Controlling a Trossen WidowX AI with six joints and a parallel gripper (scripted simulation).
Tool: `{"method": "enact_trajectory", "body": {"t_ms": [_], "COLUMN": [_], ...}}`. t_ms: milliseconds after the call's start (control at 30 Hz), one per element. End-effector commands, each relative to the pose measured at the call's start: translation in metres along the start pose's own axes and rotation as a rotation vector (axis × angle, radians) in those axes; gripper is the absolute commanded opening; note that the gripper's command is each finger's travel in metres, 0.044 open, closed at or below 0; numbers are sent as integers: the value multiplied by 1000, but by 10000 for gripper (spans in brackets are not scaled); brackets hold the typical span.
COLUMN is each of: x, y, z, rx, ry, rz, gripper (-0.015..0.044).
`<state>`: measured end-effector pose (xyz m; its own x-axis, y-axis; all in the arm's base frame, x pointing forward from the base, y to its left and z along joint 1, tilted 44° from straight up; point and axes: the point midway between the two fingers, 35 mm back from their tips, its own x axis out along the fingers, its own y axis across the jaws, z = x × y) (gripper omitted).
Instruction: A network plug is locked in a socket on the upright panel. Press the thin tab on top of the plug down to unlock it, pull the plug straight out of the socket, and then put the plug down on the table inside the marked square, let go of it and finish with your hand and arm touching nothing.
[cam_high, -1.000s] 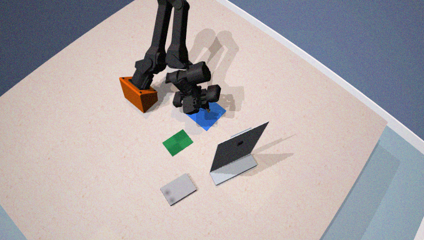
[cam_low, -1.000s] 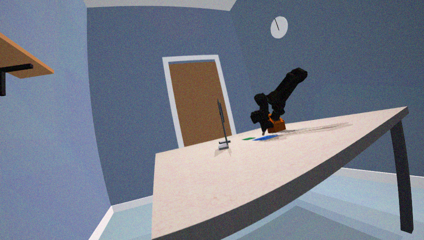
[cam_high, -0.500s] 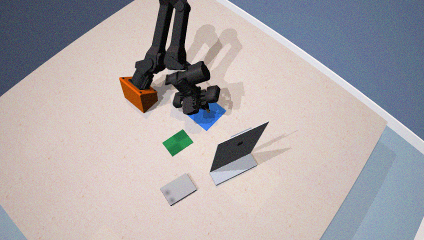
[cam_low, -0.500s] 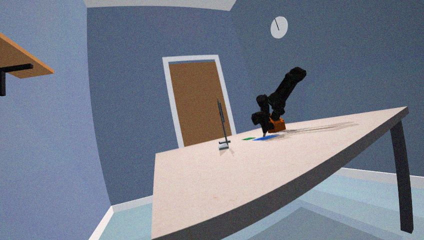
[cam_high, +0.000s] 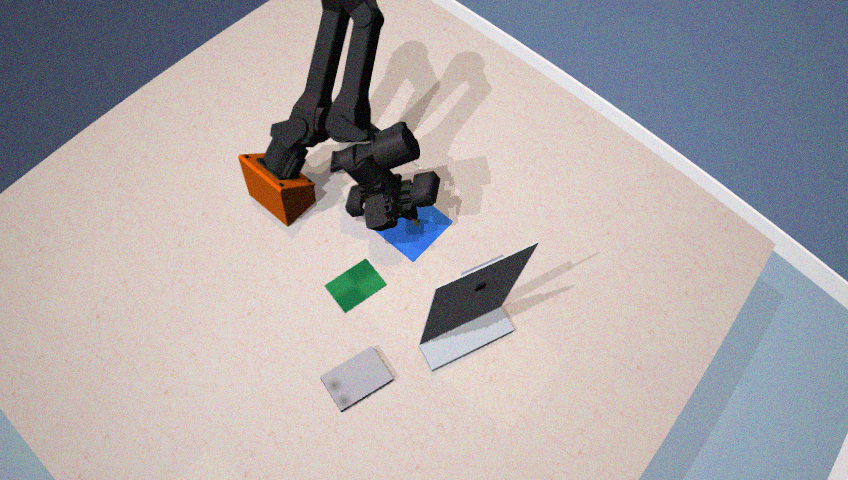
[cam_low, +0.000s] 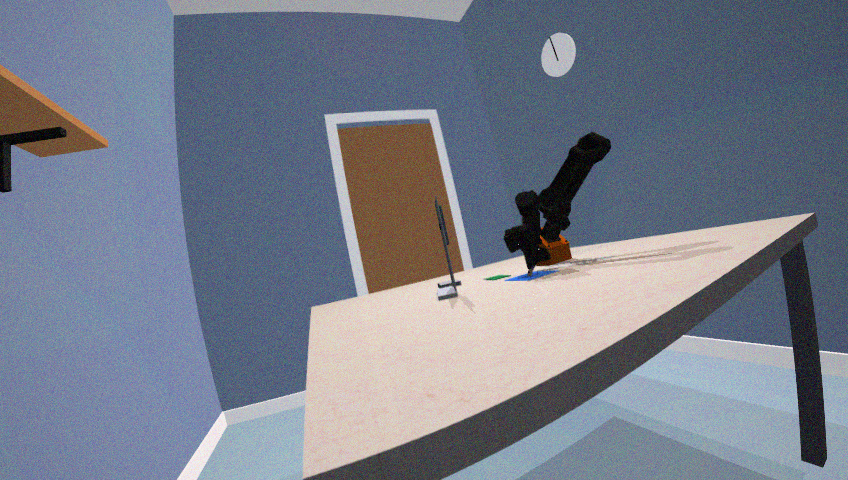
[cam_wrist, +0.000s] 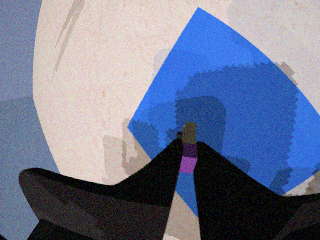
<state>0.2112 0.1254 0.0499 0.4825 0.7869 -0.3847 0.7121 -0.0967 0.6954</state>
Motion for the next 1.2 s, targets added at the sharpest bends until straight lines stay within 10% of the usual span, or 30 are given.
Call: {"method": "enact_trajectory", "body": {"t_ms": [0,200,400,1167], "x": [2,0,0,-11], "y": [-1,0,0,0], "z": [0,0,0,3], "rx": [7,0,0,0], "ry": [-3,0,0,-6], "rz": [-1,0,0,-7], "gripper": [0,0,156,156]}}
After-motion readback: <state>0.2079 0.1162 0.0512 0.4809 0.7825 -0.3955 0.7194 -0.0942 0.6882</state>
